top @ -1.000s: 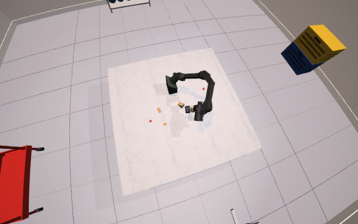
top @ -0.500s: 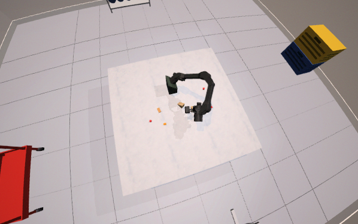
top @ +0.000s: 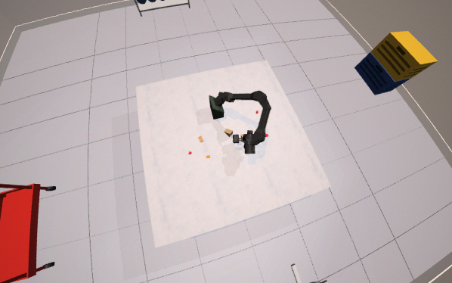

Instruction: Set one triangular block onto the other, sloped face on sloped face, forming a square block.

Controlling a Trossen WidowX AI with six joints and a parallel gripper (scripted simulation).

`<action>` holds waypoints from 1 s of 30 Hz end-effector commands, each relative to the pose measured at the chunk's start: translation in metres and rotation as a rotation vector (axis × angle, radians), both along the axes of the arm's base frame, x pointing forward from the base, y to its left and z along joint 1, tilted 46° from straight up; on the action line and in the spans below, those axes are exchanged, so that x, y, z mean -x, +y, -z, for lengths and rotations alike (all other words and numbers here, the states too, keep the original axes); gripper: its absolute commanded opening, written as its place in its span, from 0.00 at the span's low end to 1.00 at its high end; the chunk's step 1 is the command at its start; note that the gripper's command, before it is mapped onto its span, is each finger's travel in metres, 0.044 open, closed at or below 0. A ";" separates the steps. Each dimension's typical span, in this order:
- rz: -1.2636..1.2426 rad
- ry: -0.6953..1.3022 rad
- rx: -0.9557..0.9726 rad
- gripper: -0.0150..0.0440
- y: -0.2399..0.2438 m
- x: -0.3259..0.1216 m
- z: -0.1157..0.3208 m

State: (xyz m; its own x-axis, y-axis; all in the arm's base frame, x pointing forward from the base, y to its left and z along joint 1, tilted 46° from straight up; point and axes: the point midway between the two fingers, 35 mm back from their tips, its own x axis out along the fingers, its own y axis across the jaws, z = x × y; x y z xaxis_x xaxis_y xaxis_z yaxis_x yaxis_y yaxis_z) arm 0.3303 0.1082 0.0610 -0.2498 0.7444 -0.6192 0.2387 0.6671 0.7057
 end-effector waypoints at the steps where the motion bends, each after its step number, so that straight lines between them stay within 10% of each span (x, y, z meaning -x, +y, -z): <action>1: 0.001 0.014 -0.005 1.00 0.005 0.003 0.004; 11: 0.001 0.030 -0.008 1.00 0.015 0.008 0.012; 21: 0.001 0.030 -0.008 0.56 0.015 0.008 0.012; 30: 0.001 0.030 -0.008 0.42 0.015 0.008 0.012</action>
State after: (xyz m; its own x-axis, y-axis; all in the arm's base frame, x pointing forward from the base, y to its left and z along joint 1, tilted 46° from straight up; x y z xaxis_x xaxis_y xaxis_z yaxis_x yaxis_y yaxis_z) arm 0.3224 0.1227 0.0488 -0.2674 0.7478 -0.6077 0.2583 0.6632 0.7024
